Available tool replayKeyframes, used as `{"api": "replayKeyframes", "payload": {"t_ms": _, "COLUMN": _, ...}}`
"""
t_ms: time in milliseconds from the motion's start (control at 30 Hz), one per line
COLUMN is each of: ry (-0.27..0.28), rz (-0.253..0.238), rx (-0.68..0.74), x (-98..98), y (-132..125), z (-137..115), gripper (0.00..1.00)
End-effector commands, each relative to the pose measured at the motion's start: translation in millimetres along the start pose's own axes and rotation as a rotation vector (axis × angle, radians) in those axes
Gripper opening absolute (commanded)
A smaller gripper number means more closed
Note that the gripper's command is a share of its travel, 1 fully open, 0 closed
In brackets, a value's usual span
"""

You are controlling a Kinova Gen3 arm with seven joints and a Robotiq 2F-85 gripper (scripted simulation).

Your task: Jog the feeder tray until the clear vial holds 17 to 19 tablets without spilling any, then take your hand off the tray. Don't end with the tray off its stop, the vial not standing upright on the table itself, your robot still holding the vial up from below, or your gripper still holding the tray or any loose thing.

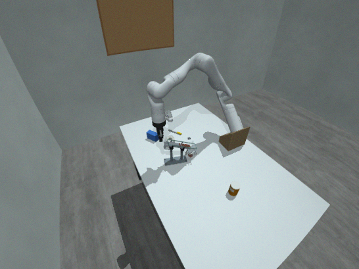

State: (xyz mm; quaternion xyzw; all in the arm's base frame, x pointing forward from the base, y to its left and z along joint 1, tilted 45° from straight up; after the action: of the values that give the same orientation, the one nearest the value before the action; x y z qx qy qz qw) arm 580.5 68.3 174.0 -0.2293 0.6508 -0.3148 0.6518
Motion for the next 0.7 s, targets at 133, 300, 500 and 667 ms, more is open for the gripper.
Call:
{"api": "replayKeyframes", "payload": {"t_ms": 133, "ry": 0.000, "rz": 0.000, "rx": 0.004, "x": 1.6, "y": -1.8, "z": 5.1, "gripper": 0.00}}
{"api": "replayKeyframes", "payload": {"t_ms": 300, "ry": 0.000, "rz": 0.000, "rx": 0.004, "x": 1.6, "y": -1.7, "z": 5.0, "gripper": 0.00}}
{"api": "replayKeyframes", "payload": {"t_ms": 500, "ry": 0.000, "rz": 0.000, "rx": 0.004, "x": 8.3, "y": 0.8, "z": -10.5, "gripper": 0.00}}
{"api": "replayKeyframes", "payload": {"t_ms": 667, "ry": 0.000, "rz": 0.000, "rx": 0.004, "x": 15.3, "y": 3.5, "z": -26.9, "gripper": 0.00}}
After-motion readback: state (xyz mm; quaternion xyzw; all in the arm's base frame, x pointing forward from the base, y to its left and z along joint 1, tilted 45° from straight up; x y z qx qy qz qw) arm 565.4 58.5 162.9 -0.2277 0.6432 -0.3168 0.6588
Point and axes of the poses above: the point where the finger pads meet when closed, its own x axis out along the fingers, its own y axis across the jaws, z = x × y, the point moved 9 cm from there along -x, back along the fingers, and after that the axes turned 9 degrees about -x, right-handed, at the moved point
